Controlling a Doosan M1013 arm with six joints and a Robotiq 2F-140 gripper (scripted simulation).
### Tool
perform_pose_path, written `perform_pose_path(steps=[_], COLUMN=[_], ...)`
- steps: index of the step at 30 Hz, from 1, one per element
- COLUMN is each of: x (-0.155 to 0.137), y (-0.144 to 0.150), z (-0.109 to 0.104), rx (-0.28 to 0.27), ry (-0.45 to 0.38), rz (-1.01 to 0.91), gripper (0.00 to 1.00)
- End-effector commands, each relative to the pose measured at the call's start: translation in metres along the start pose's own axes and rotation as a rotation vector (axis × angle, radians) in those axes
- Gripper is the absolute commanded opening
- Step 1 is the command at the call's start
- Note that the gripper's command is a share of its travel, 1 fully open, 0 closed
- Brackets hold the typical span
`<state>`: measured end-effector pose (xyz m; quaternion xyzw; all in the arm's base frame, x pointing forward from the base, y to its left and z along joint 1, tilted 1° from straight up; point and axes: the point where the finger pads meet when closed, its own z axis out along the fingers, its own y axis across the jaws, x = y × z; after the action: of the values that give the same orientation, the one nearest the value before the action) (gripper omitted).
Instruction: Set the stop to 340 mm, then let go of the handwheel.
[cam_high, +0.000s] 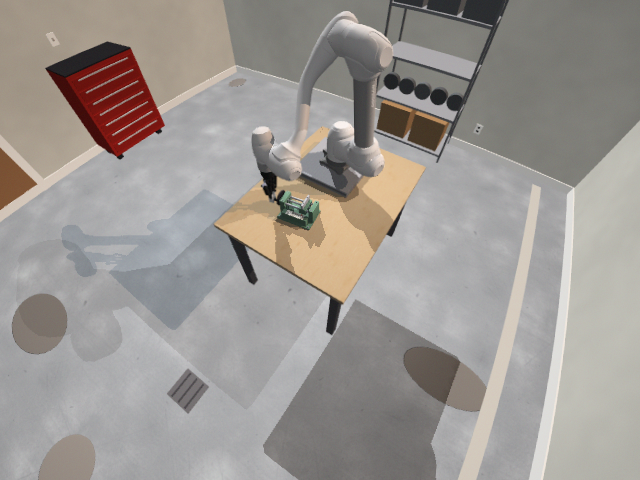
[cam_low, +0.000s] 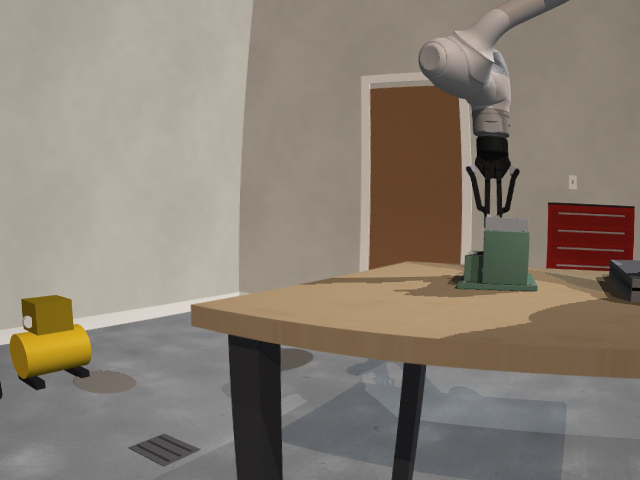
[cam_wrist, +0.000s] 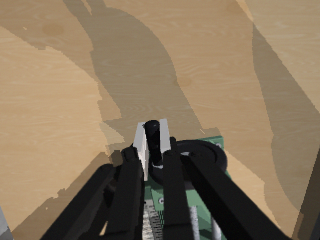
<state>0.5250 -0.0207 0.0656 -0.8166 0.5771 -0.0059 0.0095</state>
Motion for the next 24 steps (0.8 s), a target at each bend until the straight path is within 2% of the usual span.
perform_pose_path(steps=[1, 10, 24], x=[-0.001, -0.001, -0.001], y=[0.004, 0.014, 0.035], z=[-0.008, -0.019, -0.023], rx=[-0.003, -0.003, -0.003], ry=[-0.002, -0.002, -0.002], rz=[0.002, 0.002, 0.002], gripper=[0.04, 0.04, 0.04])
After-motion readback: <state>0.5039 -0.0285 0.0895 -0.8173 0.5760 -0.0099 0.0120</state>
